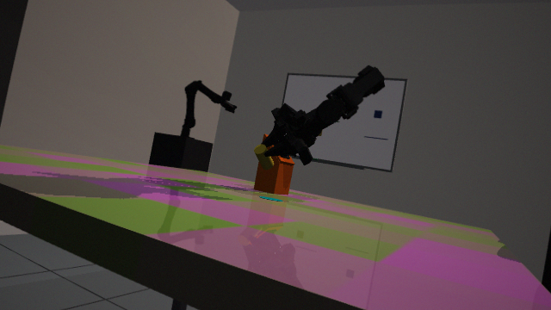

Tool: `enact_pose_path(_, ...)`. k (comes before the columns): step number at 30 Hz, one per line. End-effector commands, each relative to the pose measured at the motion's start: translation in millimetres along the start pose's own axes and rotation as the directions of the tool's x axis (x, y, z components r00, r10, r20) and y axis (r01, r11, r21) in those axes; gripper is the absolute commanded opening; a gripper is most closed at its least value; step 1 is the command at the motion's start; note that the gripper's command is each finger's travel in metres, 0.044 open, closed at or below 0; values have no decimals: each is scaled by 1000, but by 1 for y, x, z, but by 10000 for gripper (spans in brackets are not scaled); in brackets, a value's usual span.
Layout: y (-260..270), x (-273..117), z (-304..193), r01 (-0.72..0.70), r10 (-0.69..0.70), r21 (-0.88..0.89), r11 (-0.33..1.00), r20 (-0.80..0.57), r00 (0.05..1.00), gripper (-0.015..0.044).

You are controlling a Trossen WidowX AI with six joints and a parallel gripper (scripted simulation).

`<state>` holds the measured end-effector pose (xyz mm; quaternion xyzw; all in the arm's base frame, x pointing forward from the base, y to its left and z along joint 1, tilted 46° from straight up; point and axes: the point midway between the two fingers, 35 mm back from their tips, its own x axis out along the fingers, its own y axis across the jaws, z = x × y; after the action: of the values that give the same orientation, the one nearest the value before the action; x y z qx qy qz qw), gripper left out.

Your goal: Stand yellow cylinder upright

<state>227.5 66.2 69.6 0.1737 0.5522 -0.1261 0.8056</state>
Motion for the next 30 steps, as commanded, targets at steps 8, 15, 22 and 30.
enact_pose_path(8, 0, 0, 0, 8, -9, 18, 1000, 68, 998, 105)
enact_pose_path(15, 1, -1, 1, 6, -10, 31, 999, 114, 993, 105)
enact_pose_path(22, 2, -2, 2, 1, -8, 46, 999, 159, 987, 105)
enact_pose_path(30, 3, -4, 3, -9, -4, 63, 998, 210, 978, 105)
